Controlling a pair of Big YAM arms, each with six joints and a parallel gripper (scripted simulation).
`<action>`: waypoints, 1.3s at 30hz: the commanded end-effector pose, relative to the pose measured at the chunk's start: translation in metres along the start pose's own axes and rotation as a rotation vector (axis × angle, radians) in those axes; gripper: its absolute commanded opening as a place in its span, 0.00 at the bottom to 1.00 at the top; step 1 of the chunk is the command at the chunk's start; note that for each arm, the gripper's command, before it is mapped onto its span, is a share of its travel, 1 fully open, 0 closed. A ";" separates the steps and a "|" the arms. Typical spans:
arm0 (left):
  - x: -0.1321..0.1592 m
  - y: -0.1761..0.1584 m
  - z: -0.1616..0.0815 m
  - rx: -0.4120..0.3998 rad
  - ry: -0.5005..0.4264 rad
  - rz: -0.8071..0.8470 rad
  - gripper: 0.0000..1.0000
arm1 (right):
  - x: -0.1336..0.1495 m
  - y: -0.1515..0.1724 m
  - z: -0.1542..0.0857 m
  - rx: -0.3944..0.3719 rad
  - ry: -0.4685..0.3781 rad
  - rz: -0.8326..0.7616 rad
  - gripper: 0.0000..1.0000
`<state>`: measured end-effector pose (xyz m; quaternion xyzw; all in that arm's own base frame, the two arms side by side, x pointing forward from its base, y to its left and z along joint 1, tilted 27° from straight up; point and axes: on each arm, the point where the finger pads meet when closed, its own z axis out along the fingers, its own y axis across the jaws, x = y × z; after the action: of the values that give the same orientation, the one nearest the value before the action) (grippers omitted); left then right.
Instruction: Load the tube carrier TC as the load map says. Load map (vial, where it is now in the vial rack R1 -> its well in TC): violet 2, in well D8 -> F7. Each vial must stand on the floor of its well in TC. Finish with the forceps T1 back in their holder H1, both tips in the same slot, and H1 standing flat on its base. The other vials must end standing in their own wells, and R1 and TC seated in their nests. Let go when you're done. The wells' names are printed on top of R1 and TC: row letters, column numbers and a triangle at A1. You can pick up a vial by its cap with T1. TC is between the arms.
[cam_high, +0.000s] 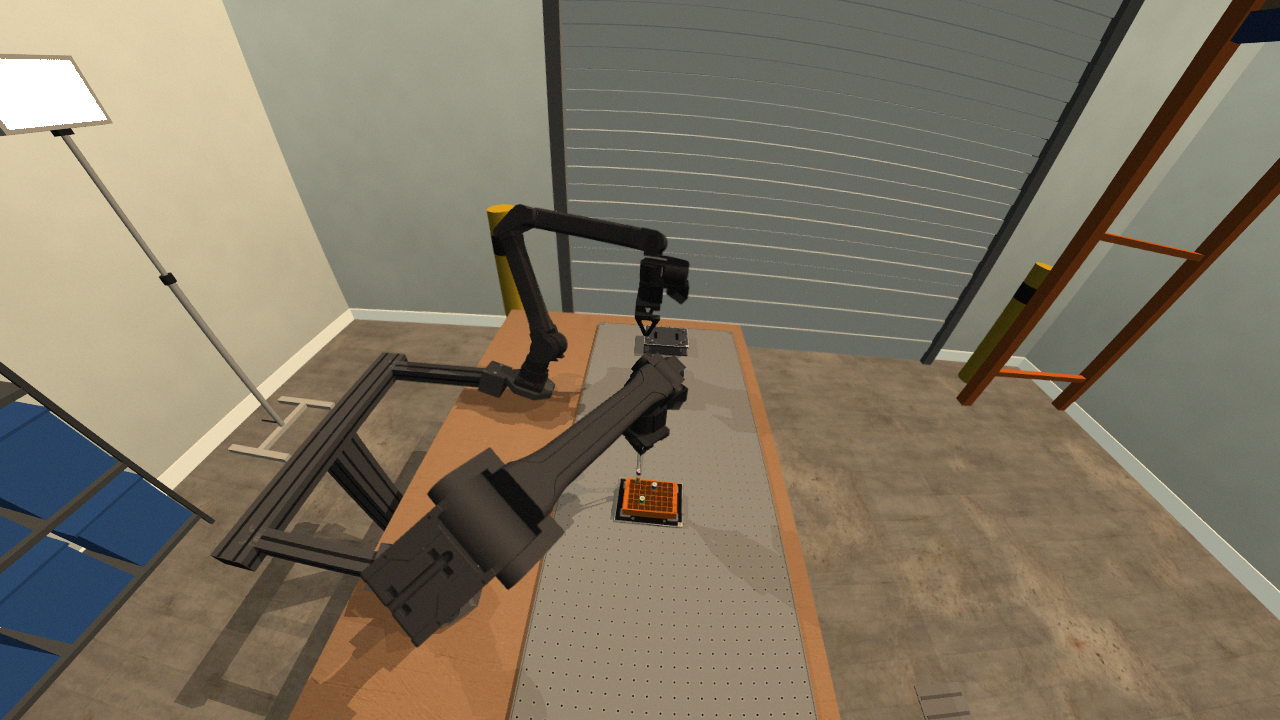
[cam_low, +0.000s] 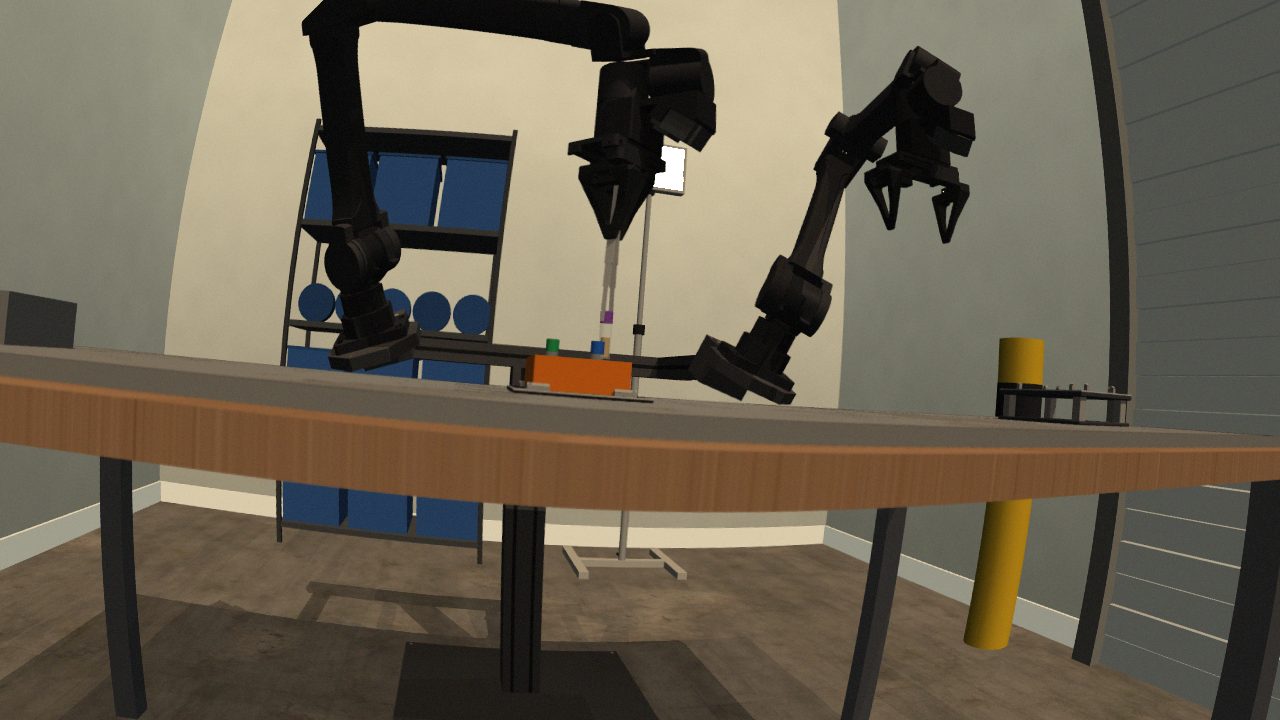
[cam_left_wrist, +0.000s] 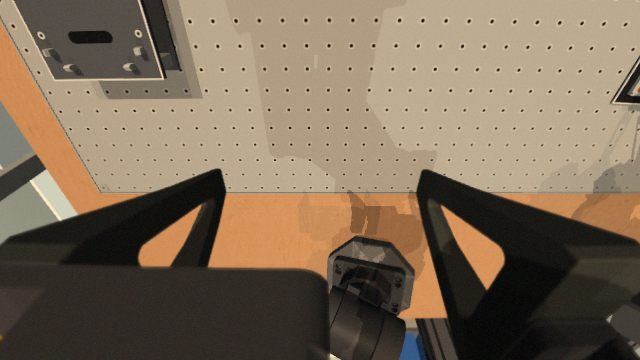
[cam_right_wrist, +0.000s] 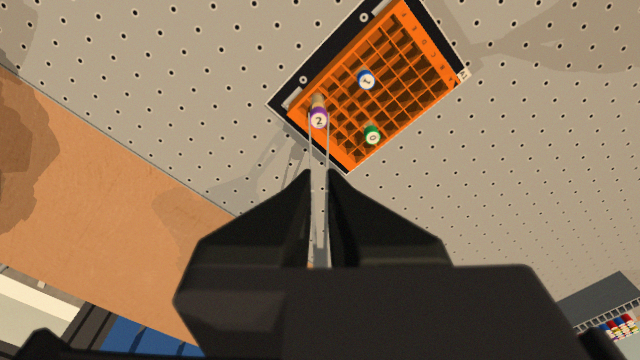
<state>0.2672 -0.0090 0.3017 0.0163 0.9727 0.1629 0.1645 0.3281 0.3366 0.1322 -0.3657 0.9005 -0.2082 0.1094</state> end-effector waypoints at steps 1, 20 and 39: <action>-0.009 0.002 -0.010 0.005 -0.029 -0.017 1.00 | 0.000 -0.004 0.008 0.002 0.010 0.000 0.09; -0.009 0.002 -0.010 0.005 -0.029 -0.017 1.00 | -0.001 -0.002 0.010 -0.004 0.005 -0.001 0.09; -0.009 0.002 -0.010 0.005 -0.029 -0.017 1.00 | 0.000 -0.003 0.014 -0.008 0.003 0.001 0.09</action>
<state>0.2672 -0.0090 0.3017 0.0163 0.9727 0.1629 0.1645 0.3303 0.3329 0.1260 -0.3654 0.9011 -0.2065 0.1091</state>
